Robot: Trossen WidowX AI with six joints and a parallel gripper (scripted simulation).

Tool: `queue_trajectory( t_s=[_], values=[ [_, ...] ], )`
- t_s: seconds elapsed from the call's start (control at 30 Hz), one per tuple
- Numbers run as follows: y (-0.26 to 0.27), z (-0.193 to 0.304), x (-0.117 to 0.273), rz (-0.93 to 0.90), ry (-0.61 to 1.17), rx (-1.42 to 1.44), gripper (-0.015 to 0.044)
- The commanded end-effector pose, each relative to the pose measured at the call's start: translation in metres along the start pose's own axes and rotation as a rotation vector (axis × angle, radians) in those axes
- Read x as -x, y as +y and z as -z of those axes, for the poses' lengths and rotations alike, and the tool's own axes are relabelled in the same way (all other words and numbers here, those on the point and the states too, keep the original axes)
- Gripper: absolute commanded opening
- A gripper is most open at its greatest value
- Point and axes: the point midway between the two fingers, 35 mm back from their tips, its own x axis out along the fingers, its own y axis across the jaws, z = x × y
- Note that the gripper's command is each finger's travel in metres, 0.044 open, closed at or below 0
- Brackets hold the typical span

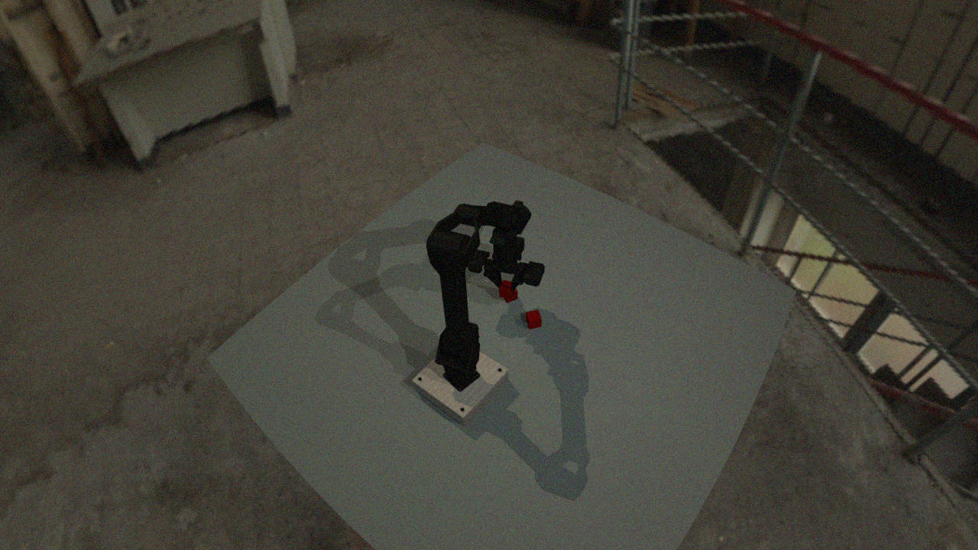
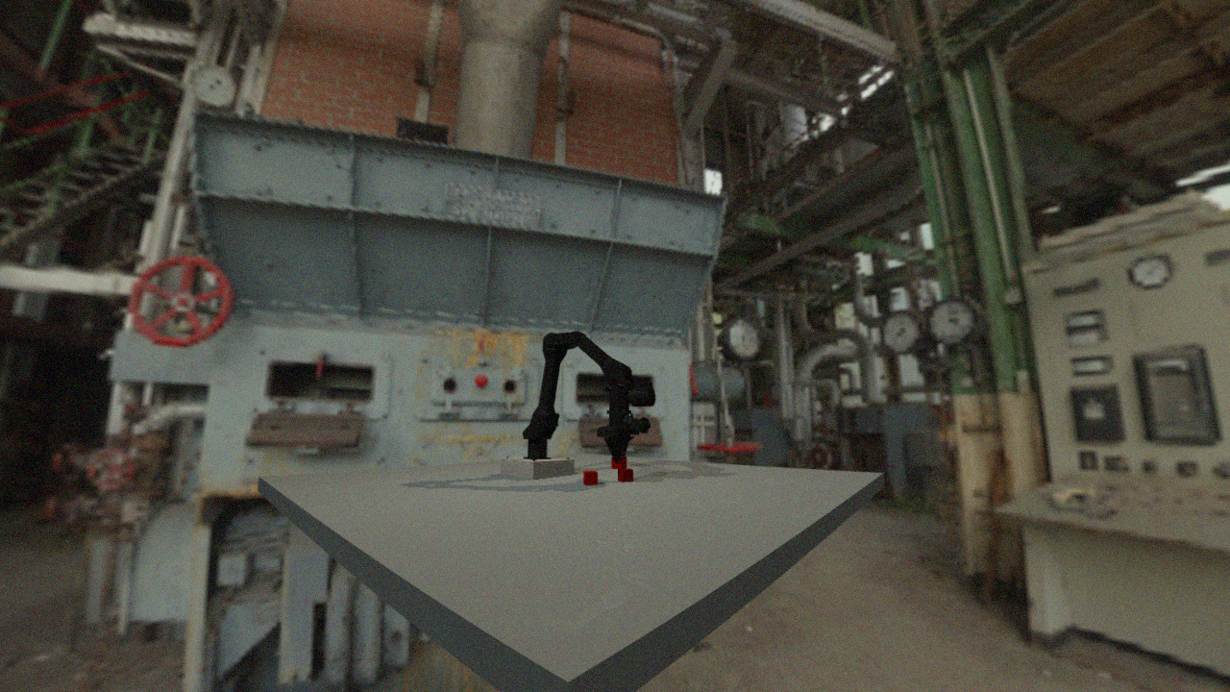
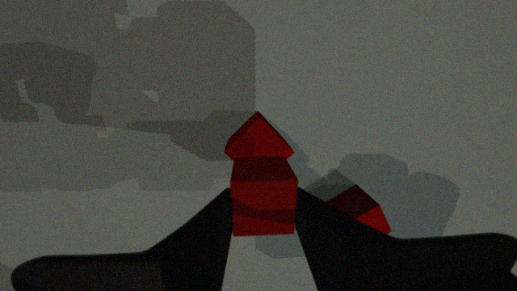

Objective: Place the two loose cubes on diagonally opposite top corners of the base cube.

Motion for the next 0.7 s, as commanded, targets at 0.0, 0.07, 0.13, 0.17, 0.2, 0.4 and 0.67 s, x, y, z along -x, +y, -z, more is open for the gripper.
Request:
queue_trajectory(
  t_s=[0.0,0.07,0.13,0.17,0.2,0.4,0.67],
  values=[
    [0.0,0.0,-0.001,-0.003,0.001,0.001,0.0205],
    [0.0,0.0,-0.001,-0.003,0.001,0.001,0.0205],
    [0.0,0.0,-0.001,-0.003,0.001,0.001,0.0205],
    [0.0,0.0,-0.001,-0.003,0.001,0.001,0.0205],
    [0.0,0.0,0.001,-0.002,0.0,0.001,0.0205],
    [0.0,0.0,0.012,0.0,0.0,0.0,0.0205],
    [0.0,0.0,0.023,0.0,0.0,0.0,0.0205]
  ],
)
